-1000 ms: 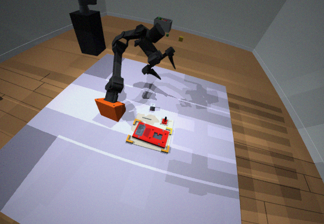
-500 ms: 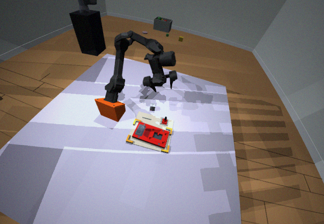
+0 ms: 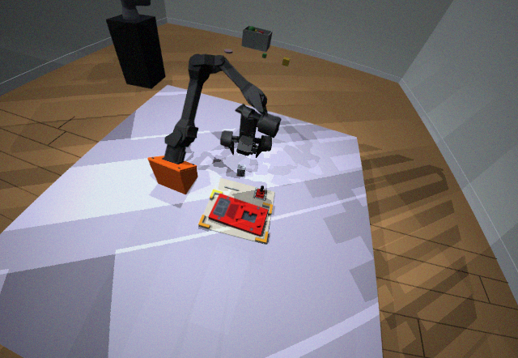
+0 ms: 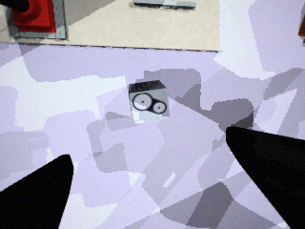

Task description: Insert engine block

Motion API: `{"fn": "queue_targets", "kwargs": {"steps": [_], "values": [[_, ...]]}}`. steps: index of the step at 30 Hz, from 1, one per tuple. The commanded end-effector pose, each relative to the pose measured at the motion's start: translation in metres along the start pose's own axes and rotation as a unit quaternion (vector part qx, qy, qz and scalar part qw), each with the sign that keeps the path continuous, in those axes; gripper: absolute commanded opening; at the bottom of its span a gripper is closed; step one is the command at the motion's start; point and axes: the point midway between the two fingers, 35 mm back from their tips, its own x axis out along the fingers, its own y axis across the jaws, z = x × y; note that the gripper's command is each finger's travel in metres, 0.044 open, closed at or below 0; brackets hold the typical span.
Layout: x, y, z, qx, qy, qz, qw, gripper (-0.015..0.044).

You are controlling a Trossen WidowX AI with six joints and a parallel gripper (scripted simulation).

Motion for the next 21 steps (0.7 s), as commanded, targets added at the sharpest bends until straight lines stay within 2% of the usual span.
{"fn": "queue_targets", "kwargs": {"steps": [1, 4, 21], "values": [[0.011, -0.004, 0.001, 0.001, 0.001, -0.010, 1.000, 0.0440], [0.036, -0.005, 0.001, 0.001, 0.002, -0.009, 1.000, 0.0440], [0.062, -0.006, 0.003, 0.000, 0.002, -0.009, 1.000, 0.0440]]}}
